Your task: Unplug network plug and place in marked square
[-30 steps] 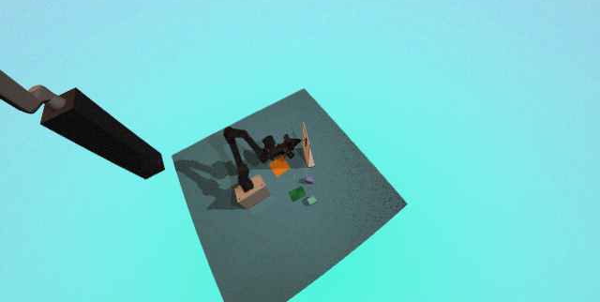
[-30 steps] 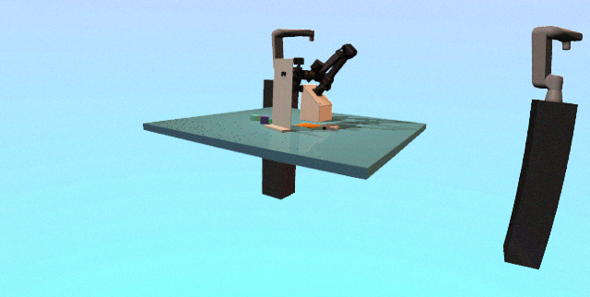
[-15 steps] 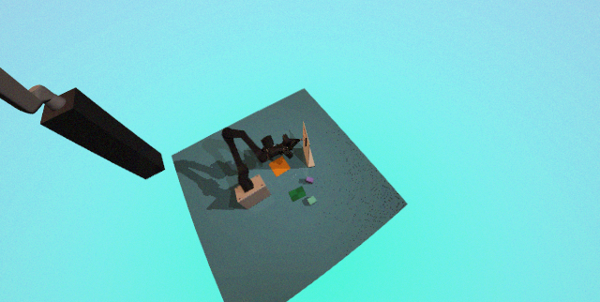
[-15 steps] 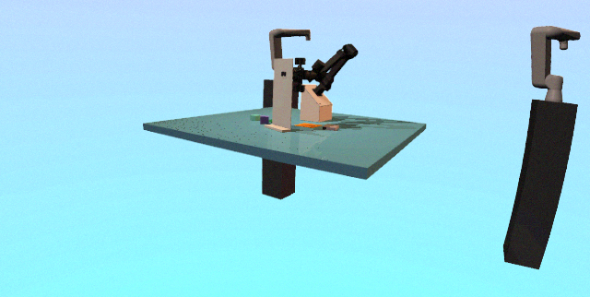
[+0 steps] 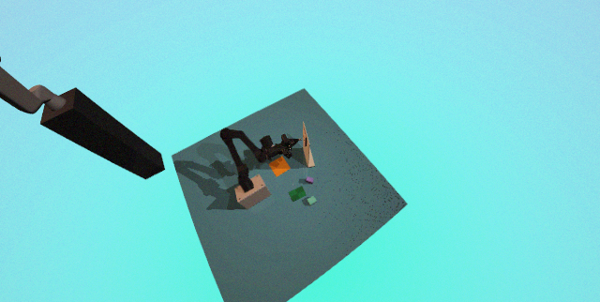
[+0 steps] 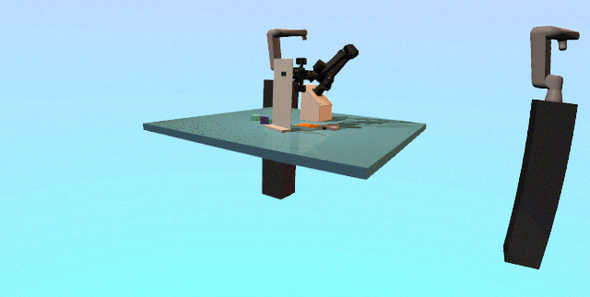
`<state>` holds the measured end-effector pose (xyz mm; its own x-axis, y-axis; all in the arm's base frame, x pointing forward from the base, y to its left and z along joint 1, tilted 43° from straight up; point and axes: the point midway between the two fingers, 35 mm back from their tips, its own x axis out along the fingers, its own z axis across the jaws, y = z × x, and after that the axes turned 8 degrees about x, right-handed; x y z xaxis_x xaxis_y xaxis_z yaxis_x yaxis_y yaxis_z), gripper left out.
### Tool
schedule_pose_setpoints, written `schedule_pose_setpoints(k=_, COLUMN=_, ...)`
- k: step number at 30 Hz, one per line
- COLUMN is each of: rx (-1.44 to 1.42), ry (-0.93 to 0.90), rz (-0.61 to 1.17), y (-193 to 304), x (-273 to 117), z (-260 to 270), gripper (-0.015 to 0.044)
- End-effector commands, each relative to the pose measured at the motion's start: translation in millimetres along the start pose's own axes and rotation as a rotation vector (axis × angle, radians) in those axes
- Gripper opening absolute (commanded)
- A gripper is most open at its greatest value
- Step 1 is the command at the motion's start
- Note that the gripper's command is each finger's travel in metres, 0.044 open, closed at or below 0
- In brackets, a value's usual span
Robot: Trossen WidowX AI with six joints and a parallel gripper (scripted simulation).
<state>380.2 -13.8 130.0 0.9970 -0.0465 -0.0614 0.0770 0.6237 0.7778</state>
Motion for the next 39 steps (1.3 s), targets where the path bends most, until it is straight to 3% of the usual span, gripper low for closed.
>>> schedule_pose_setpoints(k=1, rx=0.000, ry=-0.001, rz=-0.005, y=0, x=-4, z=0, gripper=0.0000)
schedule_pose_setpoints(k=39, rx=0.000, ry=0.000, rz=-0.006, y=8, x=-18, z=-2, gripper=0.0000)
